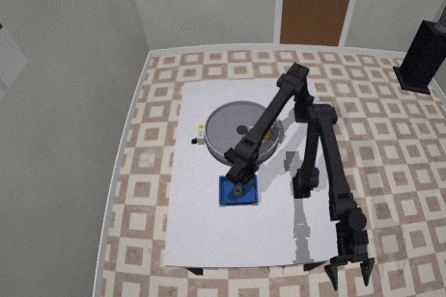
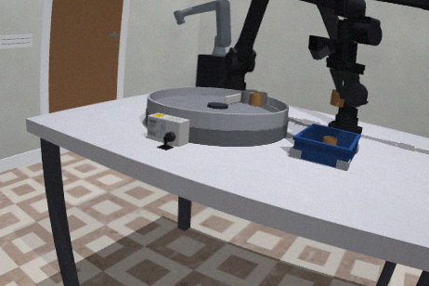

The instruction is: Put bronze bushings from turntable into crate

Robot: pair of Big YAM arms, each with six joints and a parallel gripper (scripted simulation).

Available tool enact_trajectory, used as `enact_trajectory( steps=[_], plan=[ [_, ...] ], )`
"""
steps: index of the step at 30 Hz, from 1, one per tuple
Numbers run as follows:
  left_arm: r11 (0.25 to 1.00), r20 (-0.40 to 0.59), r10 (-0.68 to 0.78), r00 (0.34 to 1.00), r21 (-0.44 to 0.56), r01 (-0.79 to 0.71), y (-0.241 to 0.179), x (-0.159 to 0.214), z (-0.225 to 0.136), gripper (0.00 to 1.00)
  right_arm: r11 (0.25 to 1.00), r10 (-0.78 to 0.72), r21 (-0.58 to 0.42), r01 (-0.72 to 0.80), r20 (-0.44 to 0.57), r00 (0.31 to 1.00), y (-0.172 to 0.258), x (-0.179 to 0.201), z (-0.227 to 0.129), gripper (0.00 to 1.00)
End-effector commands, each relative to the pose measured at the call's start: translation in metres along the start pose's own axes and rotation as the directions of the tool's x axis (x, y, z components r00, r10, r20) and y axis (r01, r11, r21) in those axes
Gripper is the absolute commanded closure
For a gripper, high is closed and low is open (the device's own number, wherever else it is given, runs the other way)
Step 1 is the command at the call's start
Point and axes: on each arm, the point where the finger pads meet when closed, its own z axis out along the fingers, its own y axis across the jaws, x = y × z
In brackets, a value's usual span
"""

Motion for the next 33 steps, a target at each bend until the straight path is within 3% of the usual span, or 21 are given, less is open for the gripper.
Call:
enact_trajectory(
  steps=[1,33],
  plan=[
    [1.000,0.042,-0.016,0.999,-0.005,0.016,0.0032,-0.0143,-0.0060,0.00,0.998,-0.005,-0.061,0.005,-0.009,1.000,0.0173,0.0122,-0.0275,1.00],
    [1.000,0.042,-0.016,0.999,-0.005,0.016,0.0032,-0.0143,-0.0060,0.00,0.998,-0.008,-0.059,0.007,-0.009,1.000,0.0168,0.0160,-0.0260,1.00]
  ],
)
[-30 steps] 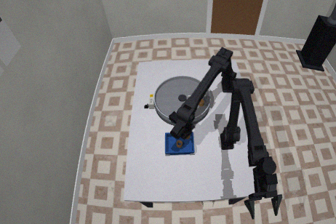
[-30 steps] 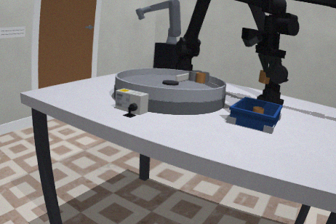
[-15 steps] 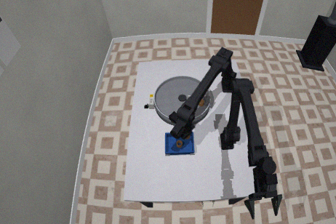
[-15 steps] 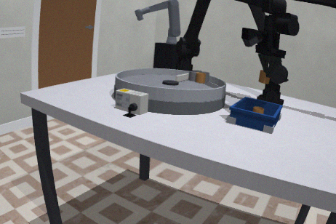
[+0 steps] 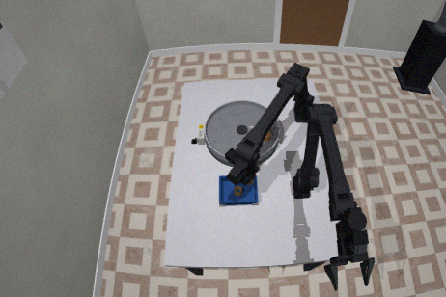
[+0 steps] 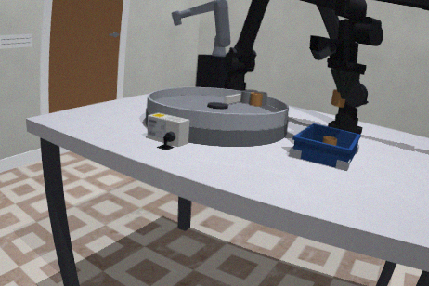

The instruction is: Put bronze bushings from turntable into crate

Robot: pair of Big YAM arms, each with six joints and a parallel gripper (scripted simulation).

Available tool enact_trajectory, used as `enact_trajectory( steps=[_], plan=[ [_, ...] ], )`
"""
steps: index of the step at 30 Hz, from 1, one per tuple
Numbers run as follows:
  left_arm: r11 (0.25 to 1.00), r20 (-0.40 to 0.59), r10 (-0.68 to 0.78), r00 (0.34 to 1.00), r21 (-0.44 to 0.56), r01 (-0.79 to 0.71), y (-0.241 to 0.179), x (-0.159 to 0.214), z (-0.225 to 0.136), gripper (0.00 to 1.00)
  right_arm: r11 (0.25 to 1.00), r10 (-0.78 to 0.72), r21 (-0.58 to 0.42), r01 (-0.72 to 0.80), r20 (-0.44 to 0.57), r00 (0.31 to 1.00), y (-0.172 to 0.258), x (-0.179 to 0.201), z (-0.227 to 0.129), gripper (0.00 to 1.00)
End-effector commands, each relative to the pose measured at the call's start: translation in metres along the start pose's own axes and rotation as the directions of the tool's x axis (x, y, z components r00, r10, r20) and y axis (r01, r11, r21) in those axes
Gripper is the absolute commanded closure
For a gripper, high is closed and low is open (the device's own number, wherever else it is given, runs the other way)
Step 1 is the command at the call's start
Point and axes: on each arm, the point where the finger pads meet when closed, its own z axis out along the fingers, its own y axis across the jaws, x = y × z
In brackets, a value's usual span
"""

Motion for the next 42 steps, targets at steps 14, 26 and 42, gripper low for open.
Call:
enact_trajectory(
  steps=[14,26,42],
  plan=[
    [1.000,0.042,-0.016,0.999,-0.005,0.016,0.003,-0.014,-0.006,0.00,0.998,-0.007,-0.059,0.007,-0.009,1.000,0.018,0.012,-0.026,1.00],
    [1.000,0.042,-0.016,0.999,-0.005,0.016,0.003,-0.014,-0.006,0.00,0.998,-0.007,-0.059,0.007,-0.009,1.000,0.018,0.012,-0.026,1.00],
    [1.000,0.042,-0.016,0.999,-0.005,0.016,0.003,-0.014,-0.006,0.00,1.000,-0.007,-0.010,0.007,-0.001,1.000,0.005,0.008,0.044,1.00]
  ],
)
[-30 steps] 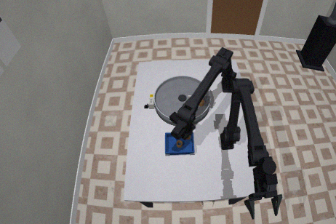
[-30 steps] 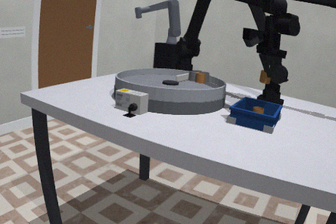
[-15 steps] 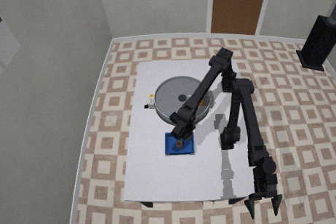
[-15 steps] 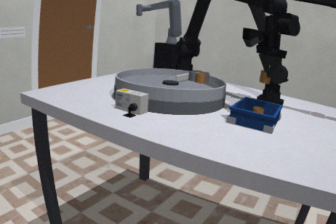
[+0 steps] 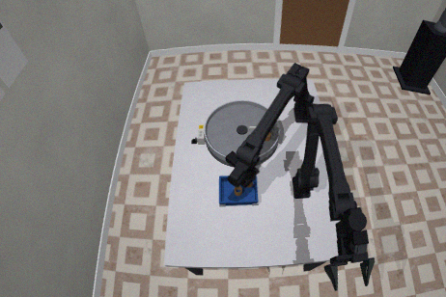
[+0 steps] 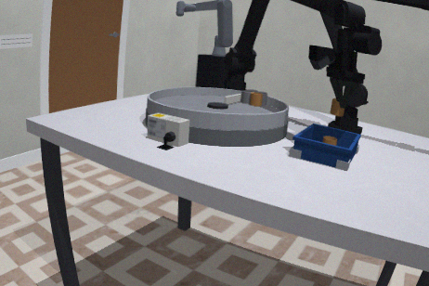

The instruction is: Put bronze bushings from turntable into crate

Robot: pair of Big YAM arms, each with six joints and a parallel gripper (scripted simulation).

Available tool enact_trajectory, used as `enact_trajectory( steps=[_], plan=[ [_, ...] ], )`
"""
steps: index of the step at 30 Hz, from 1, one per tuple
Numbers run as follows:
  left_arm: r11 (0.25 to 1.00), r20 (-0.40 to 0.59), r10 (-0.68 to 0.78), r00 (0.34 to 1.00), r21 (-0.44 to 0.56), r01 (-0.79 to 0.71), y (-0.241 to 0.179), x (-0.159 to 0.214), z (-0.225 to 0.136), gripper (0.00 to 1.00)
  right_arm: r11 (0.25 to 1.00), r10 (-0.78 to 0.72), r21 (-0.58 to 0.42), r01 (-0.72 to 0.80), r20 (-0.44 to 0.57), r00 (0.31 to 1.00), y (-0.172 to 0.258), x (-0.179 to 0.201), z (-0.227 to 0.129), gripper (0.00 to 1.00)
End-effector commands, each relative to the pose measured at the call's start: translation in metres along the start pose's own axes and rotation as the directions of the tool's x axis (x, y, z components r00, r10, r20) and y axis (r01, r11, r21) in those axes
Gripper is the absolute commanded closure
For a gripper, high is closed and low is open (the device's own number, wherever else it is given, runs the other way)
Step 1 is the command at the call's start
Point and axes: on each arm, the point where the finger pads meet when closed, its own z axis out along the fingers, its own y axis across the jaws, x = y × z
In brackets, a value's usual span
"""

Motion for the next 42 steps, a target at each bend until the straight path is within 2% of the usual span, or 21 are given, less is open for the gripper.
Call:
enact_trajectory(
  steps=[1,7,8,9,10,13,15,16,19,21,42],
  plan=[
    [1.000,0.042,-0.016,0.999,-0.005,0.016,0.003,-0.014,-0.006,0.00,1.000,-0.008,0.004,0.008,0.002,1.000,0.004,0.008,0.020,1.00],
    [1.000,0.042,-0.016,0.999,-0.005,0.016,0.003,-0.014,-0.006,0.00,1.000,-0.008,0.004,0.008,0.002,1.000,0.004,0.008,0.045,1.00],
    [1.000,0.042,-0.016,0.999,-0.005,0.016,0.003,-0.014,-0.006,0.00,1.000,-0.008,-0.004,0.008,0.000,1.000,0.007,0.008,0.043,1.00],
    [1.000,0.042,-0.016,0.999,-0.005,0.016,0.003,-0.014,-0.006,0.00,0.999,-0.008,-0.052,0.007,-0.008,1.000,0.015,0.010,0.017,1.00],
    [1.000,0.042,-0.016,0.999,-0.005,0.016,0.003,-0.014,-0.006,0.00,0.998,-0.008,-0.069,0.007,-0.011,1.000,0.016,0.010,0.007,1.00],
    [1.000,0.042,-0.016,0.999,-0.005,0.016,0.003,-0.014,-0.006,0.00,0.998,-0.008,-0.064,0.007,-0.010,1.000,0.015,0.010,0.007,1.00],
    [1.000,0.042,-0.016,0.999,-0.005,0.016,0.003,-0.014,-0.006,0.00,1.000,-0.008,-0.015,0.008,-0.002,1.000,0.011,0.009,0.036,1.00],
    [1.000,0.042,-0.016,0.999,-0.005,0.016,0.003,-0.014,-0.006,0.00,1.000,-0.008,-0.012,0.008,-0.001,1.000,0.011,0.009,0.038,1.00],
    [1.000,0.042,-0.016,0.999,-0.005,0.016,0.003,-0.014,-0.006,0.00,1.000,-0.008,-0.013,0.008,-0.001,1.000,0.011,0.009,0.037,1.00],
    [1.000,0.042,-0.016,0.999,-0.005,0.016,0.003,-0.014,-0.006,0.00,0.999,-0.008,-0.042,0.008,-0.006,1.000,0.013,0.009,0.018,1.00],
    [1.000,0.042,-0.016,0.999,-0.005,0.016,0.003,-0.014,-0.006,0.00,1.000,-0.008,-0.029,0.008,-0.004,1.000,0.012,0.009,0.027,1.00]
  ],
)
